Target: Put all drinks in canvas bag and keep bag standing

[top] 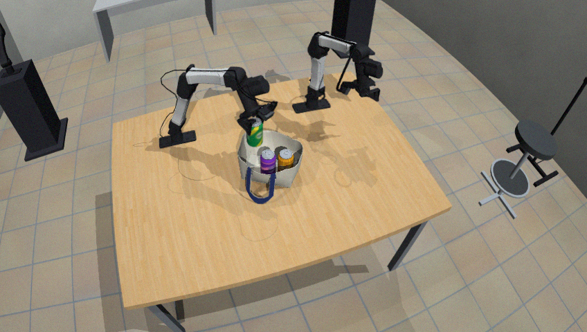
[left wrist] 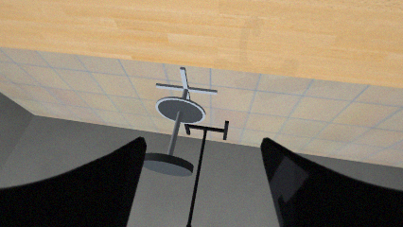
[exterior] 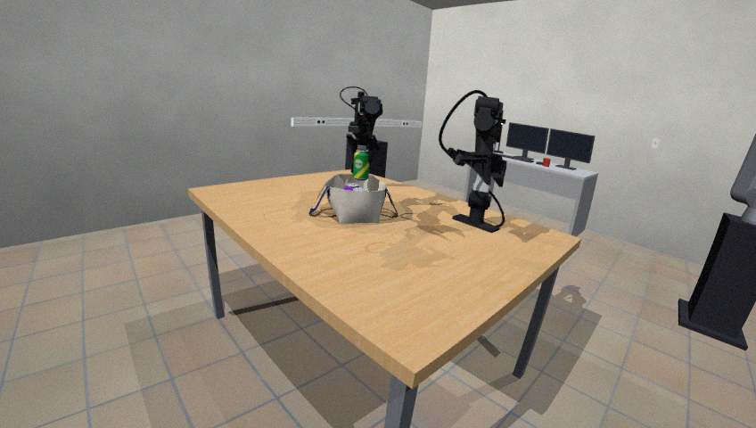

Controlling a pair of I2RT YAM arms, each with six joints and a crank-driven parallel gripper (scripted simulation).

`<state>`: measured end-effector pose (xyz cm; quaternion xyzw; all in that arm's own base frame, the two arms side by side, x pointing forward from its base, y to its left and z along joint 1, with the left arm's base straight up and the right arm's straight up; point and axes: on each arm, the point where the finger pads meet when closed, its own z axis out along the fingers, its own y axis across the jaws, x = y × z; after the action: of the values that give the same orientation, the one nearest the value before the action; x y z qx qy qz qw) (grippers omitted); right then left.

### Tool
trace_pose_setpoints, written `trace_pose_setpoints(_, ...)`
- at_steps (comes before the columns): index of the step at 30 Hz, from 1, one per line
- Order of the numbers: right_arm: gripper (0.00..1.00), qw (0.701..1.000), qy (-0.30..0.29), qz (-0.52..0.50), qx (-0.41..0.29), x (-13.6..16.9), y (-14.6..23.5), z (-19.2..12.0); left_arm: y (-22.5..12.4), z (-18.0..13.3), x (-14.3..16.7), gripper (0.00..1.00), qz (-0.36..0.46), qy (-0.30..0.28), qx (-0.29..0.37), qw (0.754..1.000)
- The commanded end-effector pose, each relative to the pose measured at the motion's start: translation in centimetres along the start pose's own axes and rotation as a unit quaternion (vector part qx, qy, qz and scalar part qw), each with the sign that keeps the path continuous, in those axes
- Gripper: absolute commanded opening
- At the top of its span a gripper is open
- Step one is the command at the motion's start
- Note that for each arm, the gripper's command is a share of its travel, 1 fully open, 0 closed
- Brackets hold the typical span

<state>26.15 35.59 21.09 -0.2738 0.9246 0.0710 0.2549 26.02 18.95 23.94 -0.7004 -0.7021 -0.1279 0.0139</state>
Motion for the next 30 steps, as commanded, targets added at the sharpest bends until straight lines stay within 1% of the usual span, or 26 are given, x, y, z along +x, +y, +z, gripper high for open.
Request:
trace_pose_setpoints(1, 0.74, 0.994, -0.101, 0.019, -0.023, -4.1, 0.2, -2.6, 0.8, -1.4, 0.2, 0.91, -0.005, 0.011, -0.022, 1.0)
trace_pose_setpoints(7, 0.74, 0.994, -0.104, 0.02, -0.023, -4.2, 0.1, -2.7, 0.8, -1.4, 0.2, 0.91, -0.005, 0.011, -0.022, 1.0)
trace_pose_setpoints(8, 0.74, 0.994, -0.103, 0.02, -0.026, -4.0, 0.3, -2.1, 0.9, -1.7, 0.3, 0.91, -0.004, 0.014, -0.024, 1.0)
trace_pose_setpoints(12, 0.74, 0.994, -0.101, 0.022, -0.021, -3.7, -0.1, -1.5, 0.9, -1.7, 0.3, 0.91, -0.004, 0.014, -0.024, 1.0)
trace_pose_setpoints(21, 0.74, 0.994, -0.101, 0.023, -0.03, -3.3, 0.2, -0.6, 0.9, -1.7, 0.3, 0.91, -0.004, 0.014, -0.024, 1.0)
trace_pose_setpoints(24, 0.74, 0.994, -0.103, 0.021, -0.03, -3.4, 0.3, -1.0, 0.9, -1.7, 0.3, 0.91, -0.004, 0.014, -0.024, 1.0)
trace_pose_setpoints(25, 0.74, 0.994, -0.098, 0.021, -0.031, -2.9, 0.4, -0.3, 1.1, -1.9, 0.3, 0.91, -0.002, 0.017, -0.027, 0.999)
trace_pose_setpoints(30, 0.74, 0.995, -0.096, 0.022, -0.034, -2.6, 0.4, 0.3, 1.1, -1.9, 0.3, 0.91, -0.002, 0.017, -0.027, 0.999)
